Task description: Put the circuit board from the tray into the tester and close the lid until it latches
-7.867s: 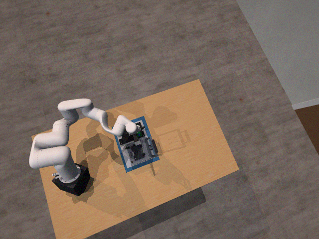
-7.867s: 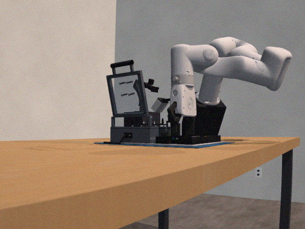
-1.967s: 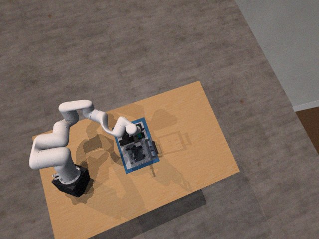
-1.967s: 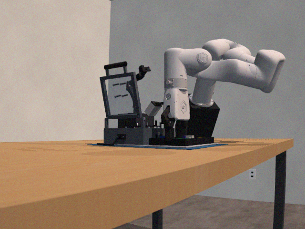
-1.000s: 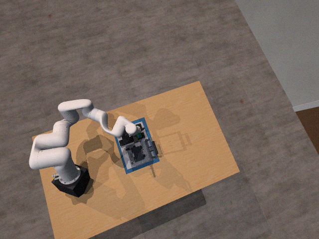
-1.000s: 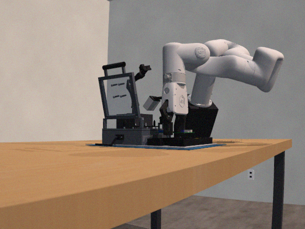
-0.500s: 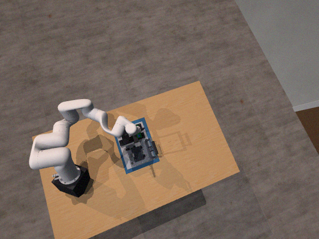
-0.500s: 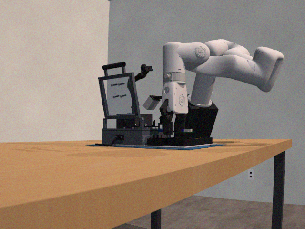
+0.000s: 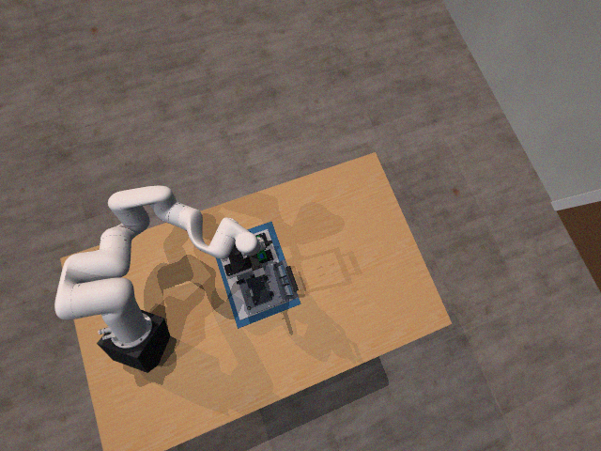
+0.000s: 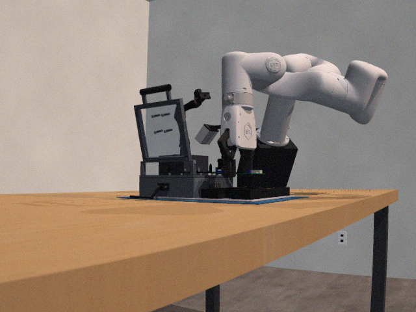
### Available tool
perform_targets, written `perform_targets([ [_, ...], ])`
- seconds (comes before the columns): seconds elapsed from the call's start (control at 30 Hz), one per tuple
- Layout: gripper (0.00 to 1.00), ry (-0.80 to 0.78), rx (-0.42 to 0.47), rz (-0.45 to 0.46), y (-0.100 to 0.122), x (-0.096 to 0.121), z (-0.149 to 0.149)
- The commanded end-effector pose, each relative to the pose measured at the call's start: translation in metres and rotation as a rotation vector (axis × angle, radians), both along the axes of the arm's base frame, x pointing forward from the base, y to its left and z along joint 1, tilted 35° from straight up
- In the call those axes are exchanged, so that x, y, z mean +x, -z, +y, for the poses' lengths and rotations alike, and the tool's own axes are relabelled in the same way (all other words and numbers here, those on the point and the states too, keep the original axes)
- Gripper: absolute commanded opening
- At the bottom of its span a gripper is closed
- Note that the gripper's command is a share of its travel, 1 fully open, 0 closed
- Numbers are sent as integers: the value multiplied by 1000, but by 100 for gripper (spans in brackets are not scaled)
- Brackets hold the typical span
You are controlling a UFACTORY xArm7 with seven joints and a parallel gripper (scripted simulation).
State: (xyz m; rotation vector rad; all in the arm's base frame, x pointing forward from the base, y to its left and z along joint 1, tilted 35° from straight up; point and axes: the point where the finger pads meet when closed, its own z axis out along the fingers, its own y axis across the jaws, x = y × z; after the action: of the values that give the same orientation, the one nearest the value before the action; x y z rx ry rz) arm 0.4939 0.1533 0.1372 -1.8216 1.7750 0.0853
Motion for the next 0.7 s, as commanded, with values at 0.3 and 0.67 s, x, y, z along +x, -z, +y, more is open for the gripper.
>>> perform_targets([
  [0.3,79,1,1,-3,-30,-12,-16],
  [0.67,79,1,1,-3,-44,-18,-24],
])
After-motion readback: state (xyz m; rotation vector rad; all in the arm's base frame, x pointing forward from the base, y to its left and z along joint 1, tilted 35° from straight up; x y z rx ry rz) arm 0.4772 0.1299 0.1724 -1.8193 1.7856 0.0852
